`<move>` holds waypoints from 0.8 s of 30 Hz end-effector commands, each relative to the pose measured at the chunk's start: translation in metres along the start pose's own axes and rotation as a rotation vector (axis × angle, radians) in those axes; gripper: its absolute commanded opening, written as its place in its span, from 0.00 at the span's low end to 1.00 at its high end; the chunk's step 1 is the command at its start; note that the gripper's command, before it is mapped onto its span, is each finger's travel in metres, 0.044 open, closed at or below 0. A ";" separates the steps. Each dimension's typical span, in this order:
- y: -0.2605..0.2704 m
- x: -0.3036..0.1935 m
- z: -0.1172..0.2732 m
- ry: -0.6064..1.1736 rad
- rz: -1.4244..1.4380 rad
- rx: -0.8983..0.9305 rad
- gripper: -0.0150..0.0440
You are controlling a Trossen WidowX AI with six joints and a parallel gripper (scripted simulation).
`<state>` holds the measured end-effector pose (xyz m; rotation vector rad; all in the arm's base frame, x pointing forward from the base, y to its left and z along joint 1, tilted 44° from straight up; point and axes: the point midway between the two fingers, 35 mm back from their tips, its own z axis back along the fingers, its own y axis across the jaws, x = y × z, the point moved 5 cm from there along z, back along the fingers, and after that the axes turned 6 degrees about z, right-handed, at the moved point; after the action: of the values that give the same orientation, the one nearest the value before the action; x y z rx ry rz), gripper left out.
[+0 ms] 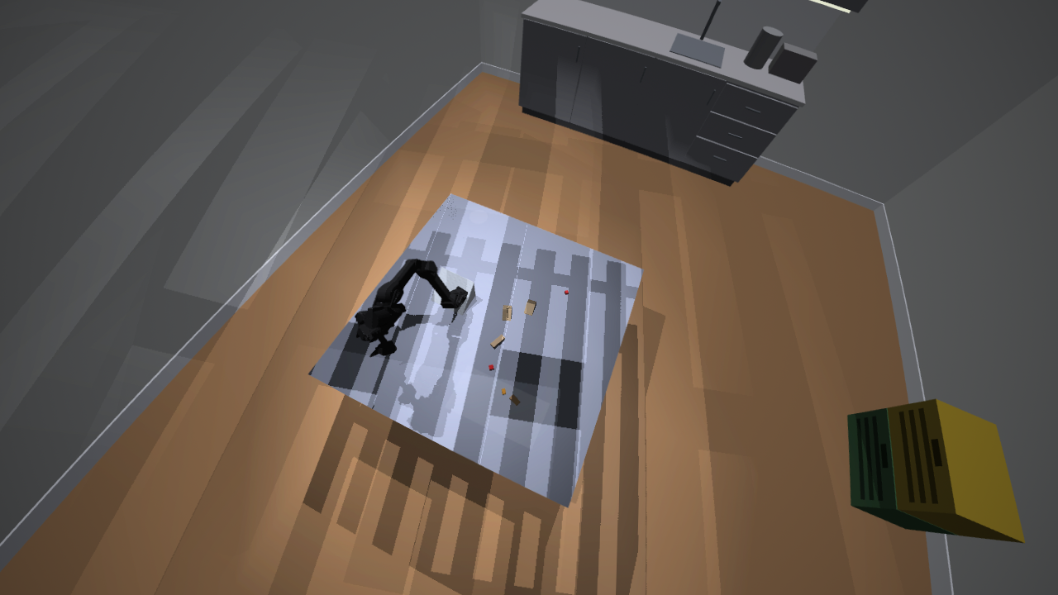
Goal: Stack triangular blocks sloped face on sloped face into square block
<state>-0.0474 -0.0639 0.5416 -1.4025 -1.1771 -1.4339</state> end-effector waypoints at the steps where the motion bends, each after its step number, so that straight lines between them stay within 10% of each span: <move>1: 0.037 -0.017 -0.022 0.085 0.024 0.125 1.00; 12: 0.161 -0.090 -0.047 0.385 0.108 0.454 1.00; 24: 0.267 -0.197 0.008 0.756 0.293 0.750 1.00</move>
<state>0.2031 -0.1488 0.3916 -0.4983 -0.8805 -1.0321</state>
